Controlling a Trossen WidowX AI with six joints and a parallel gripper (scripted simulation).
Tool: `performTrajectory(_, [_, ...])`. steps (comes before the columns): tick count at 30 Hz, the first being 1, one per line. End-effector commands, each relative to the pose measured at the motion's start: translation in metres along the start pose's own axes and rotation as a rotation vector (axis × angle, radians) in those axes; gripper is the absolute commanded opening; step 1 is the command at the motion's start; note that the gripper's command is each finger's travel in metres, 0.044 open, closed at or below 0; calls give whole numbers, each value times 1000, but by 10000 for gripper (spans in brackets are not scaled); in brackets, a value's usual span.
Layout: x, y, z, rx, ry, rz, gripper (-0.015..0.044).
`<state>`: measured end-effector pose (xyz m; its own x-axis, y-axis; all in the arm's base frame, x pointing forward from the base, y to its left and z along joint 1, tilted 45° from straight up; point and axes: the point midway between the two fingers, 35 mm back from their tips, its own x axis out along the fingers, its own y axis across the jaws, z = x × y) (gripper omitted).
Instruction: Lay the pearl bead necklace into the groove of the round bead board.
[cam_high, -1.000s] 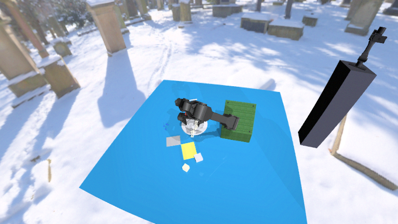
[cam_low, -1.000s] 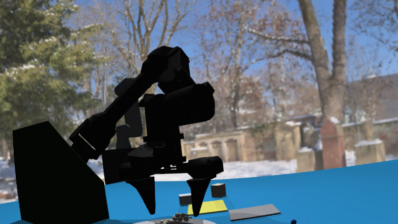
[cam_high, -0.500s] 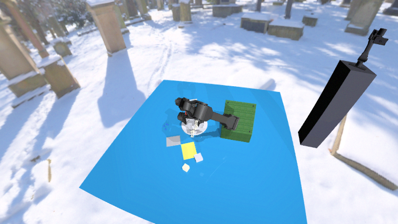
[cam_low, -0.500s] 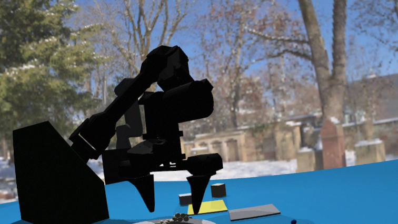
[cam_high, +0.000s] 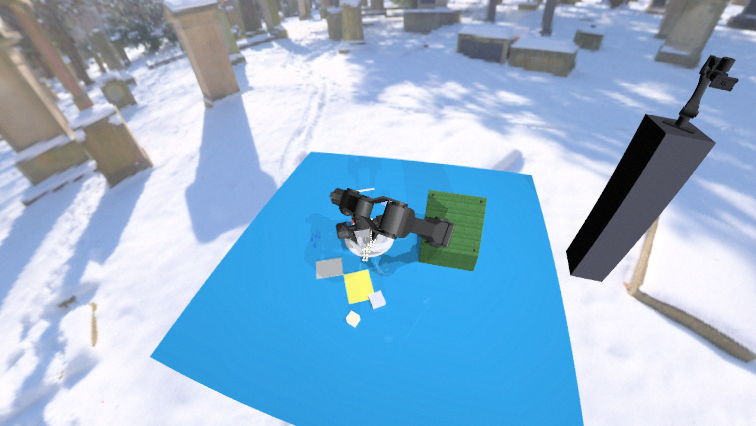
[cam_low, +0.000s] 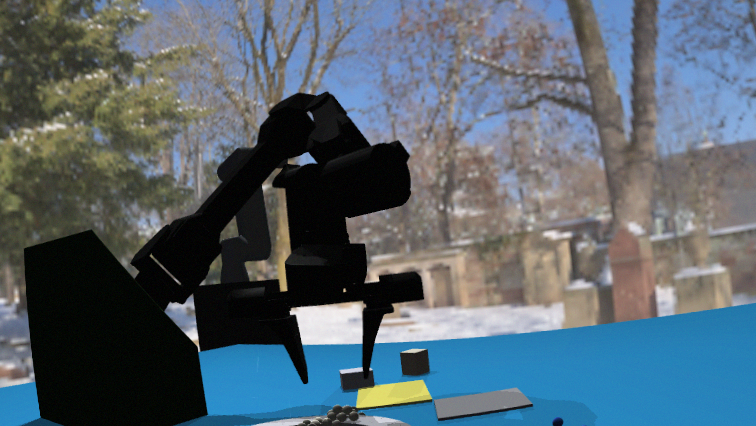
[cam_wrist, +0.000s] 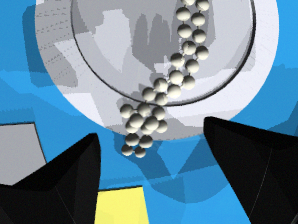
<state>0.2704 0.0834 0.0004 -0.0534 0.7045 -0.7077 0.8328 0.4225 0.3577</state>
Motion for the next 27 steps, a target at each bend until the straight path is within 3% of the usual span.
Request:
performTrajectory(1, [-3,-3,-9,-102,5,-3,250])
performTrajectory(27, [22,-1,-8,-104,1,-2,250])
